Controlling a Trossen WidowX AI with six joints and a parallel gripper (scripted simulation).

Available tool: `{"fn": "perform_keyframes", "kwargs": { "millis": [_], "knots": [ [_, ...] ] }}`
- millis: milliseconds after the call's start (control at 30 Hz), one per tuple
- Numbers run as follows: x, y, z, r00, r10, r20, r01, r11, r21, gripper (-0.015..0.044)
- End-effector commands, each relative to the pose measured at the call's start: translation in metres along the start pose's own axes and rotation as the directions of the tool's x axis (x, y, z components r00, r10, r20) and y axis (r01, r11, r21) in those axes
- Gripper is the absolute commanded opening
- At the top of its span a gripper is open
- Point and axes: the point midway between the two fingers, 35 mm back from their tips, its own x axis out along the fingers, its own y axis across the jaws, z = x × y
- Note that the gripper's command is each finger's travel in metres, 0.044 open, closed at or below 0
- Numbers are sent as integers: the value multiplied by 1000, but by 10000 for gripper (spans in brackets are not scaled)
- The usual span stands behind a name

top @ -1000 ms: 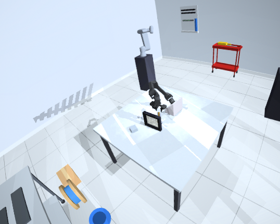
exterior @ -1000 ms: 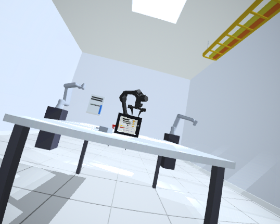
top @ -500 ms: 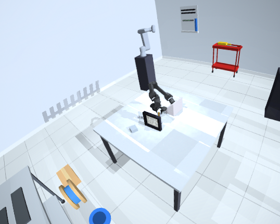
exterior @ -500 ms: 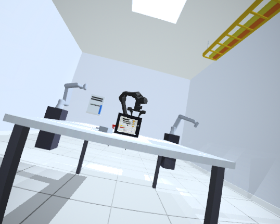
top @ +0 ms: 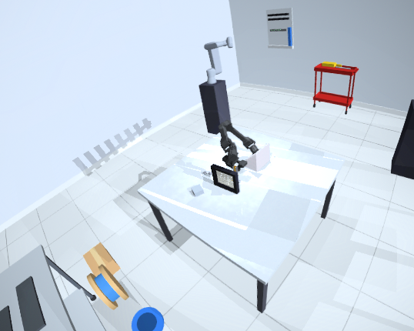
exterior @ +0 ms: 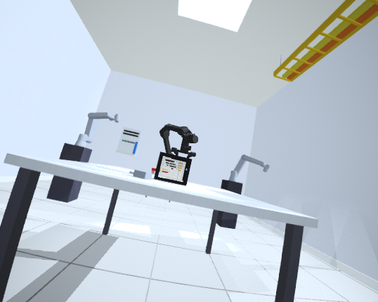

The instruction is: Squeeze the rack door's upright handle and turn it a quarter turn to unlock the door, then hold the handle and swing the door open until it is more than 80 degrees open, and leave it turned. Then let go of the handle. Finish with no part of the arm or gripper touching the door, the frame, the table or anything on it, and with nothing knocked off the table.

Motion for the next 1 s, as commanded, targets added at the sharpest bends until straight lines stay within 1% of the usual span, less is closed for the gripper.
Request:
{"fn": "perform_keyframes", "kwargs": {
  "millis": [0,167,400,833,967],
  "knots": [
    [9,-2,-1,1000,-5,-1,5,1000,-1,299],
    [14,-2,-1,1000,-5,-1,5,1000,-1,299],
    [14,-2,-1,1000,-5,-1,5,1000,-1,115],
    [14,-2,-1,1000,-5,-1,5,1000,-1,29],
    [14,-2,-1,1000,-5,-1,5,1000,-9,27]
  ]
}}
